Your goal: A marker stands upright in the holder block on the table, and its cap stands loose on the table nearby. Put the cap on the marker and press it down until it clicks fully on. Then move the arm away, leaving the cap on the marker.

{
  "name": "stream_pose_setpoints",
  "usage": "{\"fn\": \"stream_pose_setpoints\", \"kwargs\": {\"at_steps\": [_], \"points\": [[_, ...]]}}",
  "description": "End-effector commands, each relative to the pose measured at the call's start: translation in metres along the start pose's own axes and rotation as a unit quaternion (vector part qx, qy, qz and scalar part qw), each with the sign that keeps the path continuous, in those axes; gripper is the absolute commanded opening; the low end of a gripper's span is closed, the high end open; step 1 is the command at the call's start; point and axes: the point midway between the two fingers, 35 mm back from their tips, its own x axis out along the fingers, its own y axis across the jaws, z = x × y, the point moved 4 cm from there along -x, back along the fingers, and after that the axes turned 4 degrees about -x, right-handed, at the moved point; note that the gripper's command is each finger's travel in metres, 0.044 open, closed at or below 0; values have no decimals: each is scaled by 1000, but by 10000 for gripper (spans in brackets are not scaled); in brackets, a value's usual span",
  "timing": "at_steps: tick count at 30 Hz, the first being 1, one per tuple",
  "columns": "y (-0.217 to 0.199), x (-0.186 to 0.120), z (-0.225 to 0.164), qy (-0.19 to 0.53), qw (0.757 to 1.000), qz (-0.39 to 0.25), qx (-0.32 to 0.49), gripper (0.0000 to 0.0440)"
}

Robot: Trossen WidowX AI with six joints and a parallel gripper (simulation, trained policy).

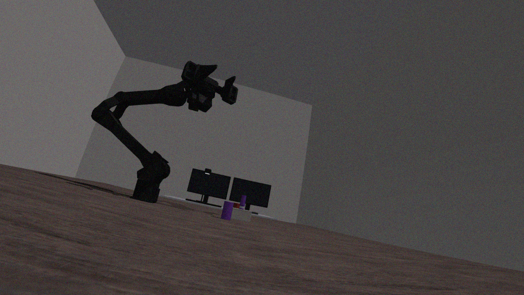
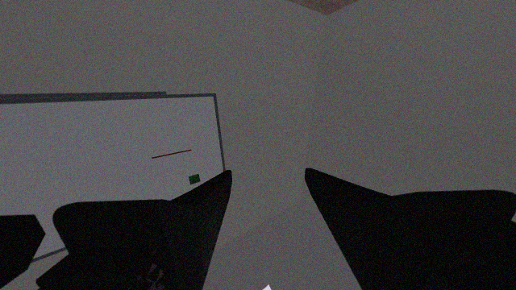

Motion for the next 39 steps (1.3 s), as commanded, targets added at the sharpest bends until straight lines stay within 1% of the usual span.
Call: {"fn": "stream_pose_setpoints", "kwargs": {"at_steps": [1, 21, 39], "points": [[-4, 1, 0, -7, 1000, -11, -4, 307], [-36, 7, 15, -69, 993, -75, -59, 328], [-64, 11, 33, -133, 976, -129, -114, 329]]}}
